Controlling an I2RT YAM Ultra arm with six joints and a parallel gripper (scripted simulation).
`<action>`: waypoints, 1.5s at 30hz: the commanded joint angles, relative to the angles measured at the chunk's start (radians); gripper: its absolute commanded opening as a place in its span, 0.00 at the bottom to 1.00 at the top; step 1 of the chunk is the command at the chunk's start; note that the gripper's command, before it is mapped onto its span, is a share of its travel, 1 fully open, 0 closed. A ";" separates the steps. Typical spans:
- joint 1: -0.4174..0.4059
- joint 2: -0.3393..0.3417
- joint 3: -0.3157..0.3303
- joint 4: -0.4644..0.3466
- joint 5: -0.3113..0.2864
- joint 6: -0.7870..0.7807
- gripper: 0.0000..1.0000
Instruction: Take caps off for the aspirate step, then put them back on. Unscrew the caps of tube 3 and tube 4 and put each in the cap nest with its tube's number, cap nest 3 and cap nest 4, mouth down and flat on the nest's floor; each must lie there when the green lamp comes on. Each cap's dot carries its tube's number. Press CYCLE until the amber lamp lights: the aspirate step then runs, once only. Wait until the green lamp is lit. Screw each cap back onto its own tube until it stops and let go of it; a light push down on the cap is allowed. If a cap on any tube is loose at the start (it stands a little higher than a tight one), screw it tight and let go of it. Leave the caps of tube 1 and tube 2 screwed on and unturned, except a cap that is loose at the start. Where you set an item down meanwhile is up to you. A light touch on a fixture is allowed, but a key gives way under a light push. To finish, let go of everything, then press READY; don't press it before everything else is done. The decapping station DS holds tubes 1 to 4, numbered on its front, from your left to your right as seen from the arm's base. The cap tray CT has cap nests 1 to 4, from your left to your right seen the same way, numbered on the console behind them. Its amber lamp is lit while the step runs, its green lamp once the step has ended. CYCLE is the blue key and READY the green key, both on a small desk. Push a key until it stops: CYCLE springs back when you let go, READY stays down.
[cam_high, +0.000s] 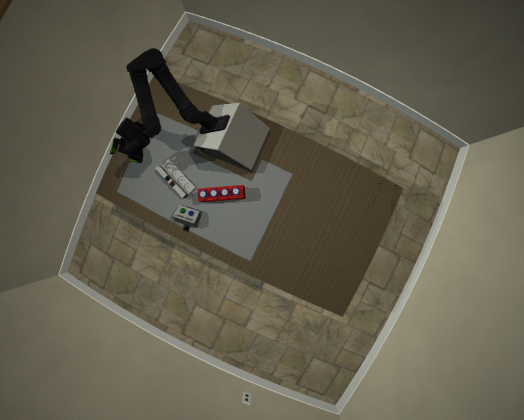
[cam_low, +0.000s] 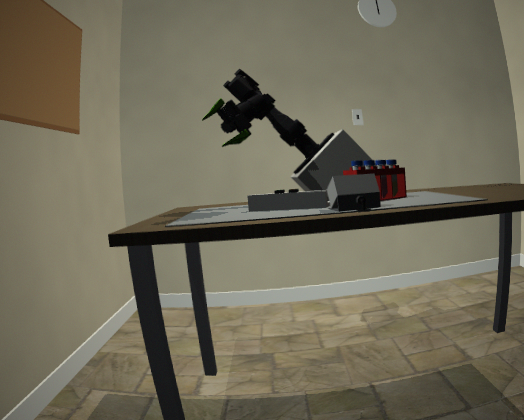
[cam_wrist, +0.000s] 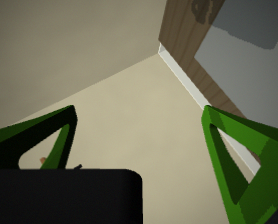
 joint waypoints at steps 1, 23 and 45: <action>0.002 -0.003 0.003 0.003 -0.001 0.000 1.00; 0.002 -0.003 0.003 0.003 -0.001 0.000 0.49; 0.063 0.081 0.054 -0.112 0.000 -0.116 0.49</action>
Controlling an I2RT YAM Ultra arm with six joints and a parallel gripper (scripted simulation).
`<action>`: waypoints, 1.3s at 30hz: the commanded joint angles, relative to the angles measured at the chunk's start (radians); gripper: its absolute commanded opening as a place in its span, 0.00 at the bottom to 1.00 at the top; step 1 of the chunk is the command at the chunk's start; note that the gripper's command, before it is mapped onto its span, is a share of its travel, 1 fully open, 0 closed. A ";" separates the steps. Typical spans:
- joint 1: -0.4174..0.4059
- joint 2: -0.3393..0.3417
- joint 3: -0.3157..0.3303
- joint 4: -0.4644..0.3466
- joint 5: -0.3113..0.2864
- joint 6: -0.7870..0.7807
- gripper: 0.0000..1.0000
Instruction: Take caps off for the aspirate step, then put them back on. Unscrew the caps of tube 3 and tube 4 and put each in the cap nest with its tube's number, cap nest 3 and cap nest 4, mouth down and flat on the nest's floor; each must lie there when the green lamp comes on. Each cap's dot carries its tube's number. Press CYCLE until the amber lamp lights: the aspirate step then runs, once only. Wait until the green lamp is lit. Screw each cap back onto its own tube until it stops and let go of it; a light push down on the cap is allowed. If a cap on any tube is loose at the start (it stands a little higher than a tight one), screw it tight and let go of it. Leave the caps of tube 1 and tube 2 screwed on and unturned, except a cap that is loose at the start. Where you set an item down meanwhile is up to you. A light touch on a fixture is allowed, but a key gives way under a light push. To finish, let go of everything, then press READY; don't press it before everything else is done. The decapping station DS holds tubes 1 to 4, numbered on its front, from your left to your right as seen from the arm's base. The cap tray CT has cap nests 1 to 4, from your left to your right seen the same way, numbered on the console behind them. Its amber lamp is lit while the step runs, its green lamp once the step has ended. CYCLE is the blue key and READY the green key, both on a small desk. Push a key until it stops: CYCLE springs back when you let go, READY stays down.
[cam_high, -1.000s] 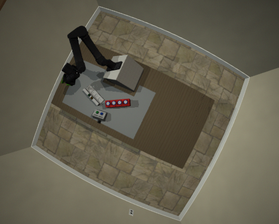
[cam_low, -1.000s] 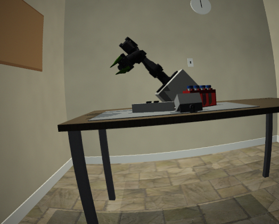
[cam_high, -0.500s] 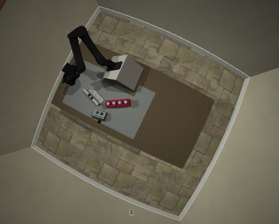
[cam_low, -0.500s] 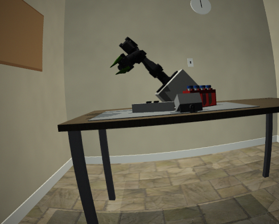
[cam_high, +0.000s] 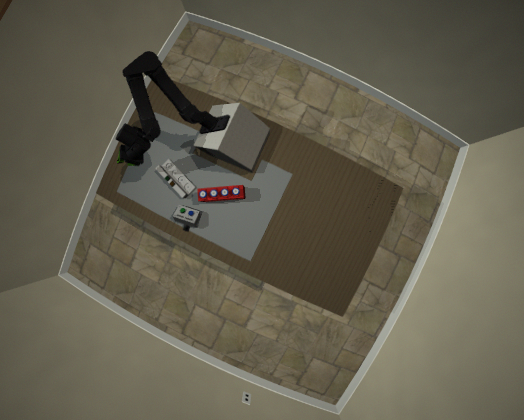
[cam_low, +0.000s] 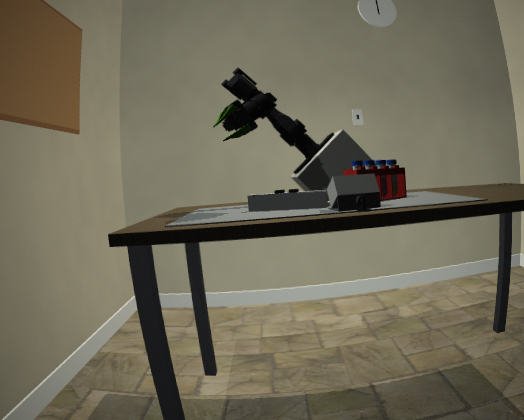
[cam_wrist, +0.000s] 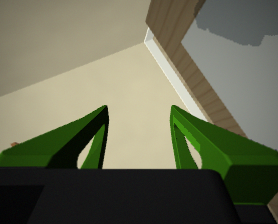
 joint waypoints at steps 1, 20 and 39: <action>0.016 -0.003 0.027 -0.107 -0.018 -0.074 0.49; 0.110 0.122 0.125 -0.393 -0.040 -0.297 0.49; 0.208 0.251 0.222 -0.677 -0.060 -0.515 0.49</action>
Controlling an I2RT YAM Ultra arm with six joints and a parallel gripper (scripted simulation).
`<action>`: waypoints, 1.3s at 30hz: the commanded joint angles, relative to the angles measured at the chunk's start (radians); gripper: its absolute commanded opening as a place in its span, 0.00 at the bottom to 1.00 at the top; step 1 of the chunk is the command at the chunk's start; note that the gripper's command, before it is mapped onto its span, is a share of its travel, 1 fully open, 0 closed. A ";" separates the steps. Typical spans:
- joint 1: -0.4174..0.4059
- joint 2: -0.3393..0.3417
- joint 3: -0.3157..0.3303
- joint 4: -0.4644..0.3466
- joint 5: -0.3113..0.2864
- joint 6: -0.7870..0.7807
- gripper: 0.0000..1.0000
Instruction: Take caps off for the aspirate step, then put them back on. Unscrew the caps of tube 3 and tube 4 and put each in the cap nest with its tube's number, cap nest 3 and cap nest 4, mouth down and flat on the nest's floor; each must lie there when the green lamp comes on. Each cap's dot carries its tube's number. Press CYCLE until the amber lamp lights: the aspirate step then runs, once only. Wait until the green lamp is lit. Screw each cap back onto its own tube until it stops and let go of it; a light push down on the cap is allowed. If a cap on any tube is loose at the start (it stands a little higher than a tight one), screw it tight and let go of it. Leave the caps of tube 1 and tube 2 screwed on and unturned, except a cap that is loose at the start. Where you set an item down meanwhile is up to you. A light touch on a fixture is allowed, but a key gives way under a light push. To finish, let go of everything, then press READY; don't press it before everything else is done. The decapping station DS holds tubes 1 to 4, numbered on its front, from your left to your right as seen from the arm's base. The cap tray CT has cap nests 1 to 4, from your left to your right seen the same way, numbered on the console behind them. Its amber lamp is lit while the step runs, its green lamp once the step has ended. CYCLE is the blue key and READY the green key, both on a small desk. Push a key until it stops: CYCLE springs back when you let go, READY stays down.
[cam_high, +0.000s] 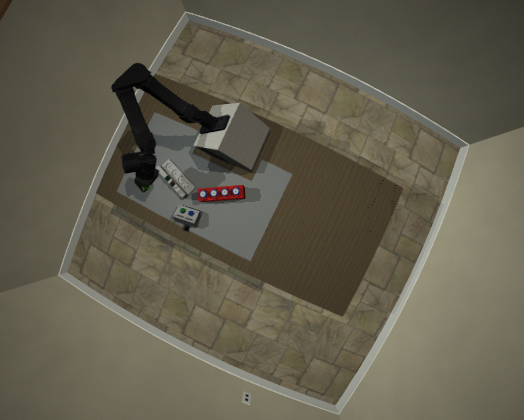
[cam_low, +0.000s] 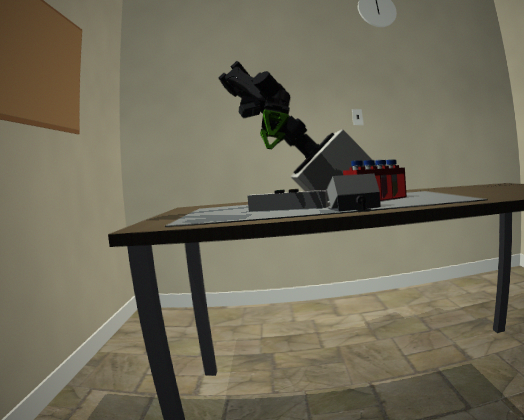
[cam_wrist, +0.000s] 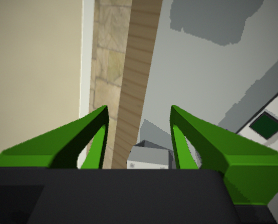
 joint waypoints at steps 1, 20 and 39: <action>0.022 0.008 0.023 -0.094 -0.007 -0.075 0.49; 0.104 0.116 0.109 -0.346 -0.027 -0.269 0.49; 0.213 0.251 0.203 -0.647 -0.048 -0.492 0.49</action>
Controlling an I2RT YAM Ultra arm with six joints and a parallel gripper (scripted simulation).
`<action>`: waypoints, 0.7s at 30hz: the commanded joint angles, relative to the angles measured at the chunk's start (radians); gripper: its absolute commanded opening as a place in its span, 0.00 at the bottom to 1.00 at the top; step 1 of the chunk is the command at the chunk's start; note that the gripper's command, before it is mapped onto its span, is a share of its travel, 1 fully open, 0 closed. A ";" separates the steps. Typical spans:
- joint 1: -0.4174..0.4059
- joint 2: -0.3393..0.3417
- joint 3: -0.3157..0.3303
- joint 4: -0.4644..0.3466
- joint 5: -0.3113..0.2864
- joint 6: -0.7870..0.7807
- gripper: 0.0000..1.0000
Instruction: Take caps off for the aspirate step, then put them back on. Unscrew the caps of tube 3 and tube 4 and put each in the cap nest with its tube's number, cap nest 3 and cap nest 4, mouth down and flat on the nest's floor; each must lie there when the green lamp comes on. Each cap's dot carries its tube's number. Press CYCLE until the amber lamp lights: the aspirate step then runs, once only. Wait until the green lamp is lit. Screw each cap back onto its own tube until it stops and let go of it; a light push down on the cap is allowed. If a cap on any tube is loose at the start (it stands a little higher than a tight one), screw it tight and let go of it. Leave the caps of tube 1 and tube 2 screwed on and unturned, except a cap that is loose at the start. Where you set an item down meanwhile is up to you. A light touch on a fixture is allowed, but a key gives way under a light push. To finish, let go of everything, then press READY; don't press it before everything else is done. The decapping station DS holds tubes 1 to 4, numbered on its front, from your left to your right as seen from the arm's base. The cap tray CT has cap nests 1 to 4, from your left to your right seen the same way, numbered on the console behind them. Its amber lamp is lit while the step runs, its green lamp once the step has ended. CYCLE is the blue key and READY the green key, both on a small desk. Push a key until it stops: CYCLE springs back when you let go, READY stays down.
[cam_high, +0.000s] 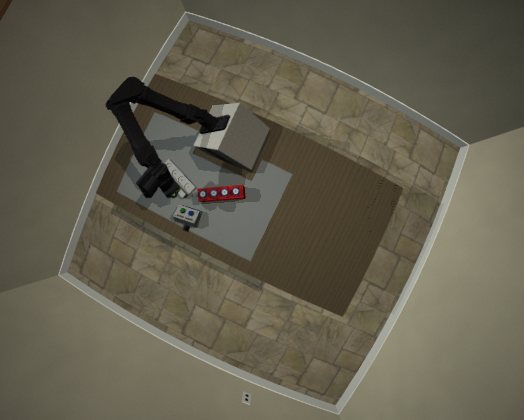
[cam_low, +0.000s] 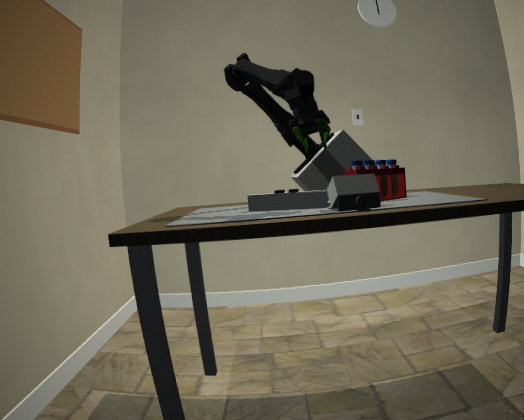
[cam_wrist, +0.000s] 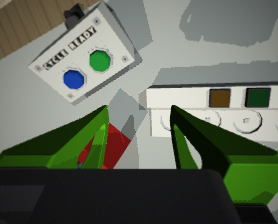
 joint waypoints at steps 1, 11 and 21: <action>0.026 0.015 0.023 -0.079 -0.004 -0.065 0.49; 0.080 0.092 0.089 -0.260 -0.020 -0.209 0.49; 0.134 0.152 0.129 -0.406 -0.032 -0.312 0.49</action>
